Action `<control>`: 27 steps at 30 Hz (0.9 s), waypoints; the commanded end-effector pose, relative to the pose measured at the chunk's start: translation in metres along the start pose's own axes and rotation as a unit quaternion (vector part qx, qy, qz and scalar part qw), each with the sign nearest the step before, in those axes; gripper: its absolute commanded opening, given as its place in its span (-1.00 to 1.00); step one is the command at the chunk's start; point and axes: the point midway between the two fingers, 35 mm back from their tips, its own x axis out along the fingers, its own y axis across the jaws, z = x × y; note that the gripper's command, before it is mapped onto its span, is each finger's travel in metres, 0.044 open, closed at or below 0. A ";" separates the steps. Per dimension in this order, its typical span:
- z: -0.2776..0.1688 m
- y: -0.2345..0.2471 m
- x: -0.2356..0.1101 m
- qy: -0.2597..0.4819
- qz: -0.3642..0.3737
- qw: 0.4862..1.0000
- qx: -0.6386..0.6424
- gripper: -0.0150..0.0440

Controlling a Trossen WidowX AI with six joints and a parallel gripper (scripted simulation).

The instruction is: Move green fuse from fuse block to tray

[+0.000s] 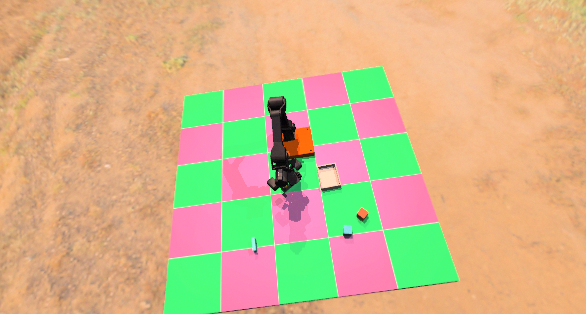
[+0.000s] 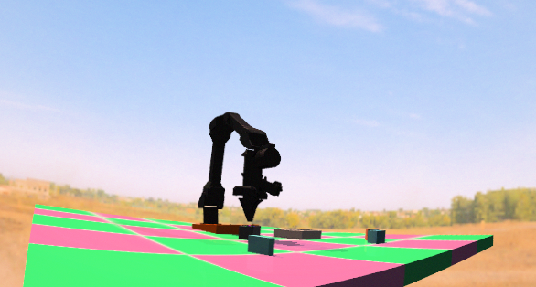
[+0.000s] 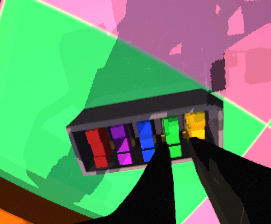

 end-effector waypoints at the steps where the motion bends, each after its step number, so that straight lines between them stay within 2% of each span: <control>1: -0.002 0.001 0.006 0.003 0.001 1.000 0.001 -0.28; 27: -0.002 0.001 0.017 0.003 0.001 1.000 0.001 -0.28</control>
